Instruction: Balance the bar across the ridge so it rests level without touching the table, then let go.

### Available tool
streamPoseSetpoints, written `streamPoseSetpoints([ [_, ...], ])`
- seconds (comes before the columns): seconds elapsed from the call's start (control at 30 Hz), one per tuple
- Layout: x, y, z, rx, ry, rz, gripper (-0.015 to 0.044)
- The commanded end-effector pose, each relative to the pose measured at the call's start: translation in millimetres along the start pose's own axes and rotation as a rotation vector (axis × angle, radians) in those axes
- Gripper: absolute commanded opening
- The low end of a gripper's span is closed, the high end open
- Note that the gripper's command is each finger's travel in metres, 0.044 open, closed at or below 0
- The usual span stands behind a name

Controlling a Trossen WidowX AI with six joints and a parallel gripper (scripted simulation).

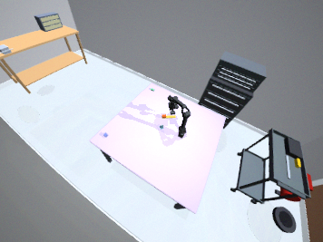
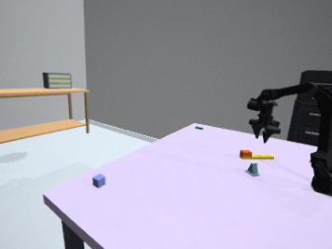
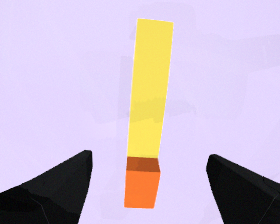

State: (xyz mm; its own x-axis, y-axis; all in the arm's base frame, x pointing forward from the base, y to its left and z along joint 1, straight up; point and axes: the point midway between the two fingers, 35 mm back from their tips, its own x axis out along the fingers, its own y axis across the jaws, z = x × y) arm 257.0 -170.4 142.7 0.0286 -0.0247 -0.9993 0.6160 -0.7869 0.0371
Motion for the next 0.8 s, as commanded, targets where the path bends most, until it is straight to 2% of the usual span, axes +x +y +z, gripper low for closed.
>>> streamPoseSetpoints([
  [0.0,14.1,-0.3,0.3,0.012,0.001,-0.012,0.0315],
  [0.27,68.0,-2.6,0.7,0.012,0.001,-0.012,0.0315],
  [0.77,84.4,-2.7,0.7,0.012,0.001,-0.012,0.0315],
])
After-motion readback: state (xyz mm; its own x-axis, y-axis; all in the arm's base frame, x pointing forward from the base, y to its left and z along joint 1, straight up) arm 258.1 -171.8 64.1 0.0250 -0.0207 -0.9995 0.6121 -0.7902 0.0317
